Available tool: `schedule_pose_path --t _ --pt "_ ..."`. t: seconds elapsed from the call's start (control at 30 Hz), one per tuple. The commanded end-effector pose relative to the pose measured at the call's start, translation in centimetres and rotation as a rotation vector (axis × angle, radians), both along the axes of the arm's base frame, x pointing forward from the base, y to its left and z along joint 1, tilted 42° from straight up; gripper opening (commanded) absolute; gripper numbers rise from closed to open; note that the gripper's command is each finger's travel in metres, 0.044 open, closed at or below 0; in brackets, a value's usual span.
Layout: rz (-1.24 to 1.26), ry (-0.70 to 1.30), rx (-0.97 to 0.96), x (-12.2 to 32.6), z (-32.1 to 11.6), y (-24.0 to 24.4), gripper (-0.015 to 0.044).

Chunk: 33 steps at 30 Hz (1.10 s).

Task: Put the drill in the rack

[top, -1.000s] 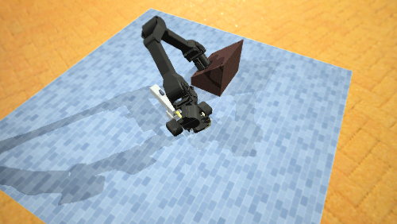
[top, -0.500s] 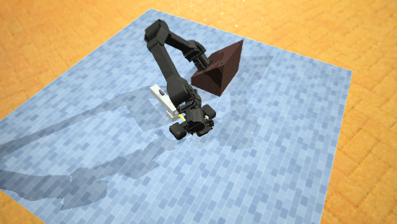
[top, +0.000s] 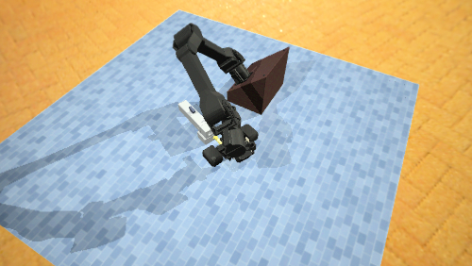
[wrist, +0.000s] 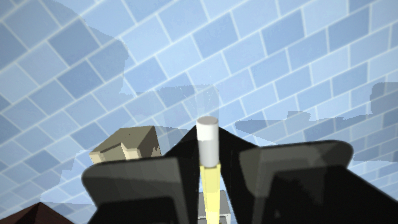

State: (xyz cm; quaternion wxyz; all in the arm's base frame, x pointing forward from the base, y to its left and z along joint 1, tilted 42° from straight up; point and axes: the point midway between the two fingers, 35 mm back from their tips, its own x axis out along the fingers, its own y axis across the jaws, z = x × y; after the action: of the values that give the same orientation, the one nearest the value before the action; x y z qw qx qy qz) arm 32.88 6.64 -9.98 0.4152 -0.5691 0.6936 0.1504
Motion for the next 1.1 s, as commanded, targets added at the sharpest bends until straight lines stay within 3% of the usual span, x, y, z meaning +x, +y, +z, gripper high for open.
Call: schedule_pose_path --t 0.0,1.07 --pt "-0.004 -0.005 0.004 0.0 0.3 0.2 0.0000" --pt "-0.004 -0.005 0.005 -0.1 1.4 1.0 0.0000"
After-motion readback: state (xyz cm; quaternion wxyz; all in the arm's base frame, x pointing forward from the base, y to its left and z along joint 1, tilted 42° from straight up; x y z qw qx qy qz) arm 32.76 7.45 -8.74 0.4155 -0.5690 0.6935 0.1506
